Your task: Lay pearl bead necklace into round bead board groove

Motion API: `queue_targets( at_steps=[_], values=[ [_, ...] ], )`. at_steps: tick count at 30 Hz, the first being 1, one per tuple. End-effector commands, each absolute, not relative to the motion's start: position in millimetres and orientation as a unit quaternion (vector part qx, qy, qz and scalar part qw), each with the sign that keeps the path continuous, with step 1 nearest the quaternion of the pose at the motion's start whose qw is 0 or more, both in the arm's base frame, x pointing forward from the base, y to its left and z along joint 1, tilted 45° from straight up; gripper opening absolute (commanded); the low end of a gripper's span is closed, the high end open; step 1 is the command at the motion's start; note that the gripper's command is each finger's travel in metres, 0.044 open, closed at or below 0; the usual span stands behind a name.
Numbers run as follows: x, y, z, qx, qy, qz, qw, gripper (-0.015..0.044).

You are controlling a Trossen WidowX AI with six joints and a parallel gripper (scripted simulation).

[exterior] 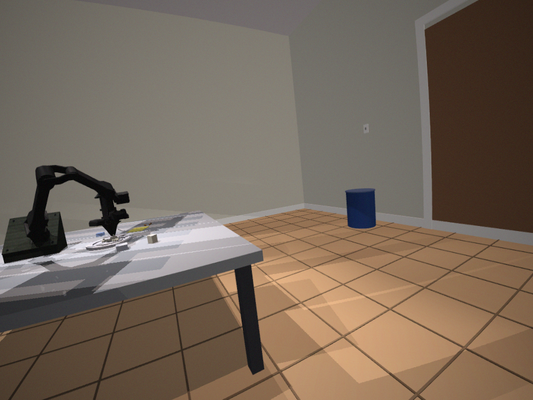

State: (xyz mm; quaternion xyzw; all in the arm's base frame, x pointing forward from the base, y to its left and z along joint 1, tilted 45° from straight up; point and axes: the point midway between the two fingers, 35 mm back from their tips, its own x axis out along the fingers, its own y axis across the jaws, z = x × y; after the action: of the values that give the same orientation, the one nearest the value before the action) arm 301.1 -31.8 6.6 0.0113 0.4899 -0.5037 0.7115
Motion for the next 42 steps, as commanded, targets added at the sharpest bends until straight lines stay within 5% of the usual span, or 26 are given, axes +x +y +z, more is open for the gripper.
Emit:
queue_targets(
  at_steps=[1, 23, 39, 42],
  values=[
    [304.8, -26.2, 3.4, 0.014, 0.489, -0.503, 0.712, 0.0000],
    [312.2, -26.0, -18.5, 0.014, 0.489, -0.503, 0.713, 0.0000],
    [312.4, -17.9, -9.8, 0.016, 0.488, -0.503, 0.713, 0.0420],
    [311.7, -19.1, -10.0, 0.015, 0.489, -0.504, 0.712, 0.0440]
  ],
)
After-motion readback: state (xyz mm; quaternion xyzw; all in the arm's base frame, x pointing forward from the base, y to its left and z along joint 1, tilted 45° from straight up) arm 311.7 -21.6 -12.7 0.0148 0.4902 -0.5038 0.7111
